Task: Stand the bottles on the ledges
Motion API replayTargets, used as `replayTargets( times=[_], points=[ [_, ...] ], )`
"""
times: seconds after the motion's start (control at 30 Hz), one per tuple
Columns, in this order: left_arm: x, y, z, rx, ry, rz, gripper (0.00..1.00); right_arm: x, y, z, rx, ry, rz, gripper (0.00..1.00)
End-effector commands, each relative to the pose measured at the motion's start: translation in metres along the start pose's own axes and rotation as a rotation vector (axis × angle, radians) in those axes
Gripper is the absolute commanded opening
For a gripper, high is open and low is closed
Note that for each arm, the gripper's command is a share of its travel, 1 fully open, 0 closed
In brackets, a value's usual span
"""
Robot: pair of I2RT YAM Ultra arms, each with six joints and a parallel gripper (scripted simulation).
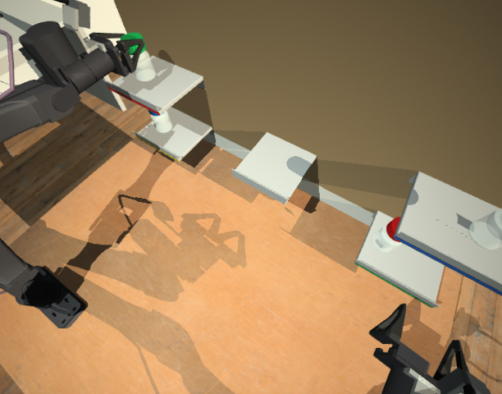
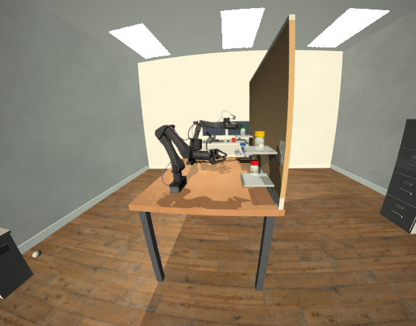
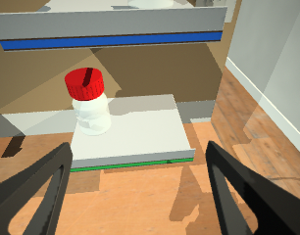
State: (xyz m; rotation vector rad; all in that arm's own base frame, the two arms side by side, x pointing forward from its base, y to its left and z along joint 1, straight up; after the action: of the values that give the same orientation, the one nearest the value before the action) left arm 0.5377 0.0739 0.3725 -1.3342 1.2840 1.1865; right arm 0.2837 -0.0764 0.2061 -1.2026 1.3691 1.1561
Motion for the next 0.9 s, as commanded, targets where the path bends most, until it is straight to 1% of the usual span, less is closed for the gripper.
replayTargets(
  times=[0.0,0.03,0.07,0.13,0.23,0.33,0.4,0.43,0.53,0.57,0.63,0.77,0.87],
  points=[
    [-0.015,0.003,-0.005,0.004,-0.006,-0.029,0.60,-0.012,-0.004,-0.003,0.004,0.012,-0.031,1.00],
    [-0.015,0.003,-0.005,0.004,-0.006,-0.029,0.60,-0.012,-0.004,-0.003,0.004,0.012,-0.031,1.00],
    [-0.017,0.003,-0.004,0.004,-0.006,-0.027,0.55,-0.012,-0.004,-0.003,0.004,0.012,-0.031,1.00],
    [-0.017,0.003,-0.004,0.004,-0.006,-0.027,0.55,-0.012,-0.004,-0.003,0.004,0.012,-0.031,1.00],
    [-0.017,0.003,-0.004,0.004,-0.006,-0.027,0.51,-0.012,-0.004,-0.003,0.004,0.012,-0.031,1.00],
    [-0.015,0.003,-0.004,0.004,-0.006,-0.029,0.17,-0.012,-0.004,-0.003,0.004,0.012,-0.031,1.00],
    [-0.015,0.003,-0.004,0.004,-0.006,-0.029,0.17,-0.012,-0.004,-0.003,0.004,0.012,-0.031,1.00],
    [-0.015,0.003,-0.004,0.004,-0.006,-0.029,0.06,-0.012,-0.004,-0.003,0.004,0.012,-0.031,1.00],
    [-0.020,0.002,-0.004,0.004,-0.006,-0.025,0.40,-0.012,-0.004,-0.003,0.004,0.012,-0.031,1.00],
    [-0.022,0.002,-0.004,0.004,-0.005,-0.023,0.50,-0.012,-0.004,-0.003,0.004,0.012,-0.031,1.00],
    [-0.029,0.001,-0.005,0.003,-0.005,-0.019,0.50,-0.012,-0.004,-0.003,0.004,0.012,-0.031,1.00],
    [-0.058,0.001,-0.008,0.003,-0.005,-0.018,0.50,-0.012,-0.004,-0.003,0.004,0.012,-0.031,1.00],
    [-0.073,0.002,-0.010,0.003,-0.005,-0.018,0.50,-0.012,-0.004,-0.003,0.004,0.012,-0.031,1.00]
  ],
)
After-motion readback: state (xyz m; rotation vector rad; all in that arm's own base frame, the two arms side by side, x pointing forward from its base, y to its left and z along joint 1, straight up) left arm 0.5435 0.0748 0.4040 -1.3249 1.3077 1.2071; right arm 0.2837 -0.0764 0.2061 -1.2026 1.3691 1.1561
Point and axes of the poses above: on each arm, the point where the finger pads meet when closed, its own y axis back along the fingers, its own z axis across the jaws, x = y × z, the point moved 6 cm from there along y, back along the fingers, and after that the axes turned 7 degrees about y, right-handed, at the moved point
